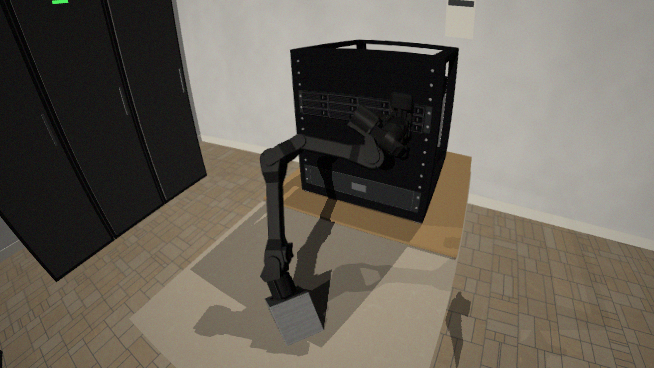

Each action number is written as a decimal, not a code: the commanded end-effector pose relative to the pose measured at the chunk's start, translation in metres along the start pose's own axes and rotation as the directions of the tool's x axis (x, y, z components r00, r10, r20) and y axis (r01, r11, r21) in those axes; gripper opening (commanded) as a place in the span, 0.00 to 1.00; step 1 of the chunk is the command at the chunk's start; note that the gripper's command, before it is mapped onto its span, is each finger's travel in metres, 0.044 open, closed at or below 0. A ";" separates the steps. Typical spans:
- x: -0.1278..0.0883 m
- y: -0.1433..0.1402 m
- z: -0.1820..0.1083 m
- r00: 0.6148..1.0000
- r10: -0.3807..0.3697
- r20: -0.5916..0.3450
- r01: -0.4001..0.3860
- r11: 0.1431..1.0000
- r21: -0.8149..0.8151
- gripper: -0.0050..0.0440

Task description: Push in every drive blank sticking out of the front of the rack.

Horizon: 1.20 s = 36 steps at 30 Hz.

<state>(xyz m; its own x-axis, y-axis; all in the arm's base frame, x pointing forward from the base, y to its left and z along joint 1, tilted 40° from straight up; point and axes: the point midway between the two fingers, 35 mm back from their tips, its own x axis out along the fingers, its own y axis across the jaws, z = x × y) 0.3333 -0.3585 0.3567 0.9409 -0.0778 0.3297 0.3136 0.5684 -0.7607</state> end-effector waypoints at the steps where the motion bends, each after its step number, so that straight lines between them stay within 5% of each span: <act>1: 0.005 -0.007 0.006 1.000 -0.012 0.013 0.012 1.000 -0.022 0.00; 13: 0.004 -0.007 0.006 1.000 -0.012 0.013 0.012 1.000 -0.022 0.00; 25: -0.051 -0.006 0.006 1.000 -0.012 0.013 0.012 1.000 -0.022 0.00; 36: -0.063 0.018 0.007 1.000 -0.012 0.013 0.012 1.000 -0.022 0.00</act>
<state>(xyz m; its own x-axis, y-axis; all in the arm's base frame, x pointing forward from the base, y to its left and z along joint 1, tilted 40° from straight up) 0.2794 -0.3473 0.3294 0.9373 -0.0811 0.3389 0.3244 0.5583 -0.7636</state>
